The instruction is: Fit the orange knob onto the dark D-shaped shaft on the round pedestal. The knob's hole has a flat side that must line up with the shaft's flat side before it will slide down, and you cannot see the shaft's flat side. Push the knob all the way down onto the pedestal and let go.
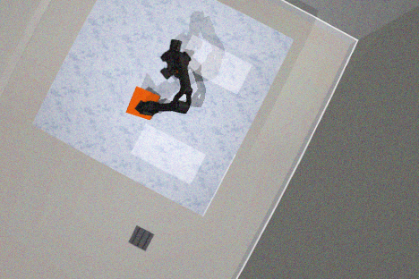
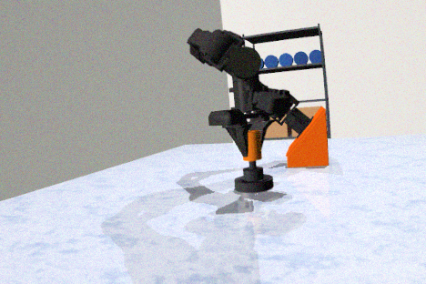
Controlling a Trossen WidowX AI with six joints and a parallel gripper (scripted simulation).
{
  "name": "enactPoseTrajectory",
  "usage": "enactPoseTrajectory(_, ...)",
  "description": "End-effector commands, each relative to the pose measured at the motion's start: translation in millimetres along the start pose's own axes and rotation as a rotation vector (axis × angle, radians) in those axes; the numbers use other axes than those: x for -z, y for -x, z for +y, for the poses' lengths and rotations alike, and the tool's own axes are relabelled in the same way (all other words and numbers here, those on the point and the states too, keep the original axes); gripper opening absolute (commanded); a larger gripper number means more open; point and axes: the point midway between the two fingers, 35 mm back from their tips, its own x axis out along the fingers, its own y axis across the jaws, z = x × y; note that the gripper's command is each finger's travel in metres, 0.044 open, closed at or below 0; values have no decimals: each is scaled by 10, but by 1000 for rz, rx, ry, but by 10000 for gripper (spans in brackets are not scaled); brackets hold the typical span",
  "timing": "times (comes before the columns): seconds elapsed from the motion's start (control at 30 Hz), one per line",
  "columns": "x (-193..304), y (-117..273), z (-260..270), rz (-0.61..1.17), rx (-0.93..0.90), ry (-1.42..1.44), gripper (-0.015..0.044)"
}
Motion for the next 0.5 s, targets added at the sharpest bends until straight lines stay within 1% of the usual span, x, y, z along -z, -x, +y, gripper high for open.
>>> enactPoseTrajectory(0.0, -3, 1, -1, -1, 5, 20, 0)
enactPoseTrajectory(0.47, 13, -31, 0, -1, 5, 20, 0)
